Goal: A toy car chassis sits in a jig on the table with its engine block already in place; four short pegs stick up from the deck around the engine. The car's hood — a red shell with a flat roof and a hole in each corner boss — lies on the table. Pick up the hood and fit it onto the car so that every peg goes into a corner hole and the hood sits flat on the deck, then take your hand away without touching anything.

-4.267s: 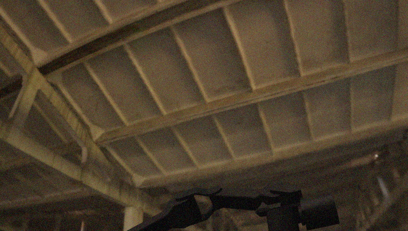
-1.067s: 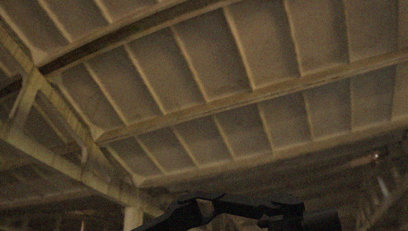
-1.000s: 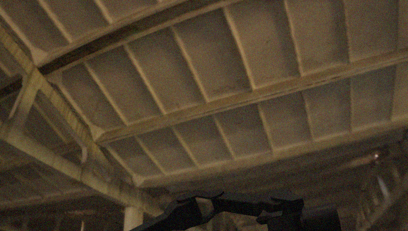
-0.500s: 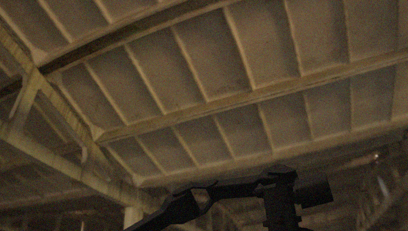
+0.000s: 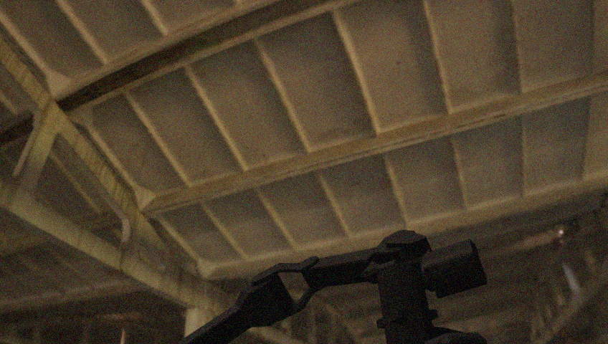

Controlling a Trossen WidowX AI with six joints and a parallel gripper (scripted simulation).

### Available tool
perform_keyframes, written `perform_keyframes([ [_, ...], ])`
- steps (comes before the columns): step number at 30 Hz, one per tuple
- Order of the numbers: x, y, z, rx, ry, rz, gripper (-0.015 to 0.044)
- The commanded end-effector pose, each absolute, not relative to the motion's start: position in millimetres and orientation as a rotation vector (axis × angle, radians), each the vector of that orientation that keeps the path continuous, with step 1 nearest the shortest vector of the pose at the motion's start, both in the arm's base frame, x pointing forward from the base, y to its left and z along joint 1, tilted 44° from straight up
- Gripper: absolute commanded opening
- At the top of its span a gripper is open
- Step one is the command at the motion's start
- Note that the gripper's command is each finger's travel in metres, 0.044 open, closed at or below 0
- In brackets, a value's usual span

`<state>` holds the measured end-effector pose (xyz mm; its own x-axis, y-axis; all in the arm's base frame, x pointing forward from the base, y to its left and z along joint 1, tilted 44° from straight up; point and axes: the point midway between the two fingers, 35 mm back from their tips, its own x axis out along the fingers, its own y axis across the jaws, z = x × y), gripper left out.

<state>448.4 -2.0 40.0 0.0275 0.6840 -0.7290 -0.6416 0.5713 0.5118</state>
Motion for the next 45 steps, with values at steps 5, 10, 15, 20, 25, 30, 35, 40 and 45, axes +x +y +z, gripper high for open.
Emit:
perform_keyframes([
  [5,425,-40,11,0.188,1.246,0.892,0.0],
  [10,409,-59,-6,0.277,1.295,0.816,0.0],
  [15,390,-75,-22,0.367,1.339,0.741,0.0],
  [20,369,-89,-37,0.456,1.379,0.667,0.0],
  [25,349,-100,-50,0.539,1.412,0.6,0.0],
  [30,339,-104,-56,0.578,1.427,0.568,0.0],
  [35,341,-100,-57,0.578,1.426,0.569,0.0],
  [40,341,-89,-71,0.577,1.424,0.57,0.0],
  [45,340,-72,-89,0.578,1.423,0.571,0.0],
])
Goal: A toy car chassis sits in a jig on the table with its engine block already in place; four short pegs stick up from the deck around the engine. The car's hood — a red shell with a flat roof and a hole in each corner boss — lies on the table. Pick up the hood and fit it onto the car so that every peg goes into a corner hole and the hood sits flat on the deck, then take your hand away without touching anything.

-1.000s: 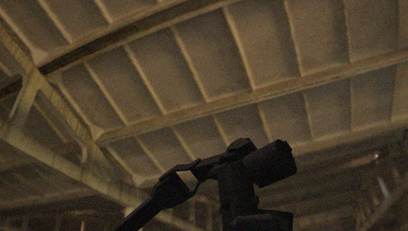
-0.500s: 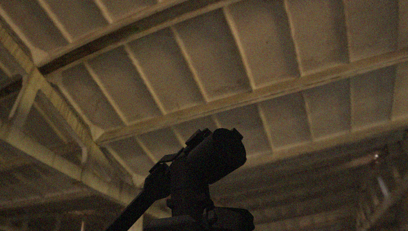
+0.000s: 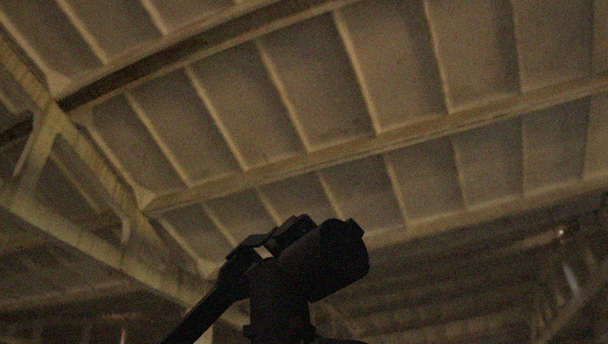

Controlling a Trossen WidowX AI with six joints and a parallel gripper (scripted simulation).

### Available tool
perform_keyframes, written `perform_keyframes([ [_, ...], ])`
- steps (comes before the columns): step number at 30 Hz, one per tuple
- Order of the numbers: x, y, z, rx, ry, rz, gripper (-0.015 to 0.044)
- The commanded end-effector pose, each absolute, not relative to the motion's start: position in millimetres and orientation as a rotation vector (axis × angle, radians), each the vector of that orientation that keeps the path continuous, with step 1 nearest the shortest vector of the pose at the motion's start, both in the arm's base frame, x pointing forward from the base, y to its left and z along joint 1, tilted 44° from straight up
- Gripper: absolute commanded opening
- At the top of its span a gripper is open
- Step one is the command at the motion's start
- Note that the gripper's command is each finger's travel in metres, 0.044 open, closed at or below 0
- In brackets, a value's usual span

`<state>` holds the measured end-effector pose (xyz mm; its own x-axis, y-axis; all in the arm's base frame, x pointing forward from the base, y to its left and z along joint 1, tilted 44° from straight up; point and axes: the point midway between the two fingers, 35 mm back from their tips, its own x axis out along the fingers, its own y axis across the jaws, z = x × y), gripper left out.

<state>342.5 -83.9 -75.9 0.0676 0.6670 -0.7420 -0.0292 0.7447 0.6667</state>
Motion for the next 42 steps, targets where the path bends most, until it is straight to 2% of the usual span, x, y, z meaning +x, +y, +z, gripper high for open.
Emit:
perform_keyframes([
  [1,339.3,-70.8,-91.3,0.578,1.423,0.571,0.0],
  [42,338.0,-63.0,-100.4,0.578,1.423,0.571,0.0],
])
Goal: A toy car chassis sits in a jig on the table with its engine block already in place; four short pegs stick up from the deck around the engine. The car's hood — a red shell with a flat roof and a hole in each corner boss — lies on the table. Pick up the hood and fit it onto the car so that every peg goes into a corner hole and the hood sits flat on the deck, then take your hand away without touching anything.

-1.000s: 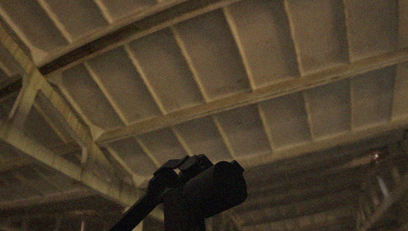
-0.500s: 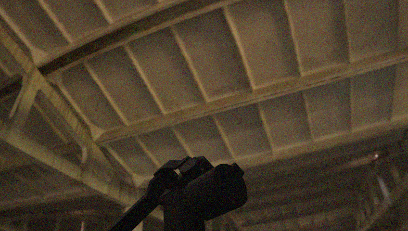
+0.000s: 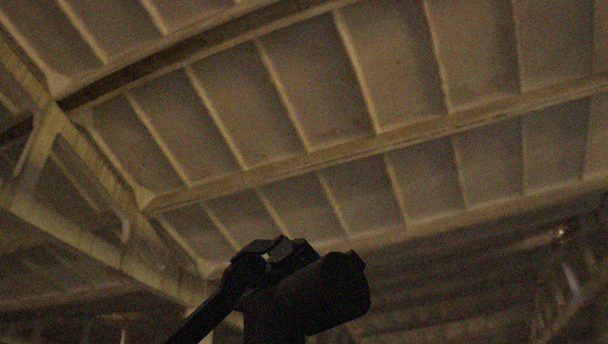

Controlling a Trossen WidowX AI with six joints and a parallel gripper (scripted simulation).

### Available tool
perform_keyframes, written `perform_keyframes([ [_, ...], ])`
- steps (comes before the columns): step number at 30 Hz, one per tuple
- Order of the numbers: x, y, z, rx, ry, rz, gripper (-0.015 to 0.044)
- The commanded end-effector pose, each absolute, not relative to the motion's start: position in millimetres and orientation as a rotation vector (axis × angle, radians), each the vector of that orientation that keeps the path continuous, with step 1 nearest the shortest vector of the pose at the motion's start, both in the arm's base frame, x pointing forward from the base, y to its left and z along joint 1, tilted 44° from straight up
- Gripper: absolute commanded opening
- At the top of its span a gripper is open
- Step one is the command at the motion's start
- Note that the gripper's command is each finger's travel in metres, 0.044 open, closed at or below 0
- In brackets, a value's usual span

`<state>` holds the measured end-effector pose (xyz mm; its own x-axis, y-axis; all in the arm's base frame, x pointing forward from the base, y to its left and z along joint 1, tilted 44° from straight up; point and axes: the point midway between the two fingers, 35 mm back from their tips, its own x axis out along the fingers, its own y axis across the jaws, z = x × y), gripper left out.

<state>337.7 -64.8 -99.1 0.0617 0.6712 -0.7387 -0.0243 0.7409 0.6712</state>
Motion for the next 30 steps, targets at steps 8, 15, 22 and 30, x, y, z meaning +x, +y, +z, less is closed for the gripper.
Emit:
perform_keyframes([
  [8,338.0,-60.4,-103.2,0.578,1.423,0.571,0.0],
  [15,338.0,-58.2,-105.7,0.578,1.423,0.572,0.0],
  [22,337.8,-56.0,-108.1,0.579,1.423,0.572,0.0],
  [30,337.4,-57.2,-107.4,0.571,1.426,0.572,0.0053],
])
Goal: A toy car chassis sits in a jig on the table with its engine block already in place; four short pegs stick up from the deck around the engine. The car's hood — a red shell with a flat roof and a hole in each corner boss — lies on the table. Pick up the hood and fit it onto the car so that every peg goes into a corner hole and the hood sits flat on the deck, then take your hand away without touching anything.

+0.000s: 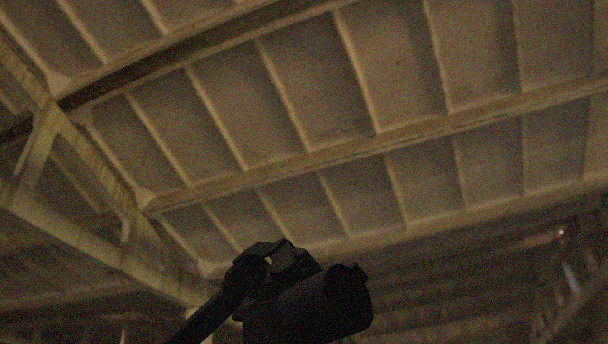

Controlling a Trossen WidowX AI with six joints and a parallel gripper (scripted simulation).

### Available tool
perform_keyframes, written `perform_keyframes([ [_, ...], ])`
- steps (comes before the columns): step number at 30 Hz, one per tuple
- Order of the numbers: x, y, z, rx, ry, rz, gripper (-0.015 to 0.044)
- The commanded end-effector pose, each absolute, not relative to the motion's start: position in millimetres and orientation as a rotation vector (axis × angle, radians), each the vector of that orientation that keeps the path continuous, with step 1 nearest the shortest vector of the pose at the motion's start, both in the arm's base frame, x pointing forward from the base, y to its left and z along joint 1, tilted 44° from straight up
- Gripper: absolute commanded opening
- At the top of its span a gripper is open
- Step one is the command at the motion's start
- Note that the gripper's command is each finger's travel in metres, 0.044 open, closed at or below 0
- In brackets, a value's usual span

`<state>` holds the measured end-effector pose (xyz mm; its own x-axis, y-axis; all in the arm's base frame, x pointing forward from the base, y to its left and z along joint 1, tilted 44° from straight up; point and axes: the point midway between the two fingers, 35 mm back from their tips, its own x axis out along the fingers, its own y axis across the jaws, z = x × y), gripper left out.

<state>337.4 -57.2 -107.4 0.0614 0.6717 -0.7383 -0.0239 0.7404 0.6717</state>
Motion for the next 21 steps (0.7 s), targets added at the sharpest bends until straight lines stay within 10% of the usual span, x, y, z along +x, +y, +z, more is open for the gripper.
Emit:
perform_keyframes([
  [1,337.4,-57.2,-107.4,0.571,1.426,0.572,0.0079],
  [15,337.4,-57.2,-107.4,0.571,1.426,0.572,0.044],
  [21,338.8,-66.3,-99.1,0.569,1.434,0.574,0.044],
])
